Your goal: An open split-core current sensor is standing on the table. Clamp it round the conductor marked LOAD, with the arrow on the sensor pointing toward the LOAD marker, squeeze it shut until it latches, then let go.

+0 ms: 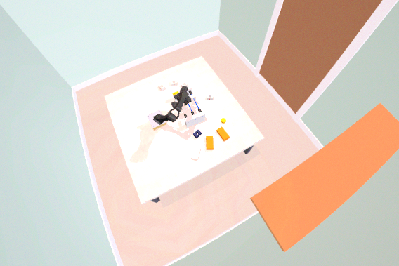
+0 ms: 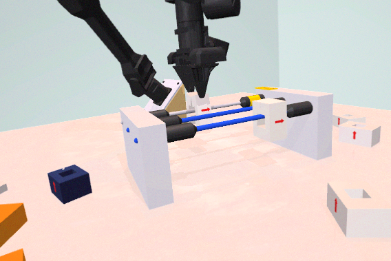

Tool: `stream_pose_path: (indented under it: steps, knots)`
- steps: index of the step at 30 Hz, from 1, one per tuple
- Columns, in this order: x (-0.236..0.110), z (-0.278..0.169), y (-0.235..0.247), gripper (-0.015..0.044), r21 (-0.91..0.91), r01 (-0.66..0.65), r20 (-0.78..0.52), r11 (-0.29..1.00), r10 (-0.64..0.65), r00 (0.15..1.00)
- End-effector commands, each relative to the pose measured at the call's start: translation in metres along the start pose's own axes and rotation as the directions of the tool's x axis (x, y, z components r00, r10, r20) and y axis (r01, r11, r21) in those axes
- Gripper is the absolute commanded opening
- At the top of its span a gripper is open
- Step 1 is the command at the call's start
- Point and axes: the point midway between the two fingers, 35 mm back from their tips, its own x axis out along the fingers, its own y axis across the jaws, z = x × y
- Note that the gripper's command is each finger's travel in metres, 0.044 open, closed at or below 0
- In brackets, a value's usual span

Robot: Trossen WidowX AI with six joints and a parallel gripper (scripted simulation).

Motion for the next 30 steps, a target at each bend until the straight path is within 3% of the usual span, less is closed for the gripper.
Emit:
stream_pose_path:
  steps: [1, 6, 23, 30]
  knots:
    - [-0.0002, -0.0001, 0.0002, 0.0, 0.0, -0.001, 0.0, 1.0, 0.001, 1.0]
    - [-0.0002, -0.0001, 0.0002, 0.0, 0.0, -0.001, 0.0, 1.0, 0.001, 1.0]
    - [-0.0002, -0.0001, 0.0002, 0.044, 0.0, -0.001, 0.0, 1.0, 0.001, 1.0]
    - [-0.0002, -0.0001, 0.0002, 0.044, 0.0, -0.001, 0.0, 1.0, 0.001, 1.0]
